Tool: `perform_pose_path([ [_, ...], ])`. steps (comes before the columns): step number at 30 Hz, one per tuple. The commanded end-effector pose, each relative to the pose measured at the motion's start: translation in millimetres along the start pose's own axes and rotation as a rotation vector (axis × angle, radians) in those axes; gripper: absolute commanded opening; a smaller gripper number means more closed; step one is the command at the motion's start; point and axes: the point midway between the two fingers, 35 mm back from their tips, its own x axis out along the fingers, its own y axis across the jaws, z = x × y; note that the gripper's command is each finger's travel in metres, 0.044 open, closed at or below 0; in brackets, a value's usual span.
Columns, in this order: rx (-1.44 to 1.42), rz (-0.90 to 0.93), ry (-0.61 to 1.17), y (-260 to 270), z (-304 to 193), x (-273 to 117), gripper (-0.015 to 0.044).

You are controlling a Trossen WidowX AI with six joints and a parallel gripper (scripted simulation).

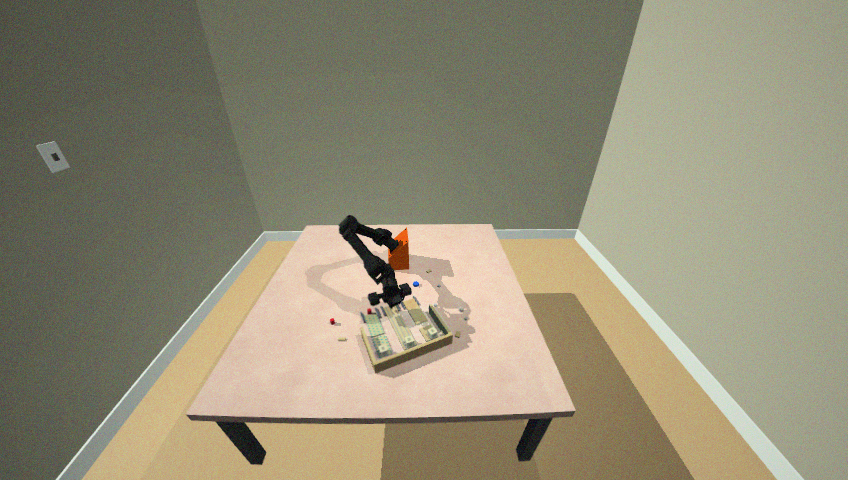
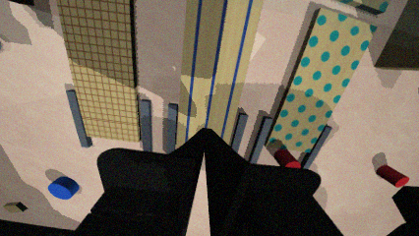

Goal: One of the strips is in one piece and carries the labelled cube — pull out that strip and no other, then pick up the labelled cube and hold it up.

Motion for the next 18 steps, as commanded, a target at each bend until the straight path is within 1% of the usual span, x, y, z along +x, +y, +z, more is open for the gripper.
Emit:
perform_pose_path([
  [1, -0.012, -0.005, 0.011, 1.0, -3.5, 8.6, 0.0000],
  [5, -0.012, -0.006, 0.011, 0.6, -3.9, 14.0, 0.0000],
  [18, -0.012, -0.006, 0.011, 0.6, -3.9, 14.2, 0.0000],
])
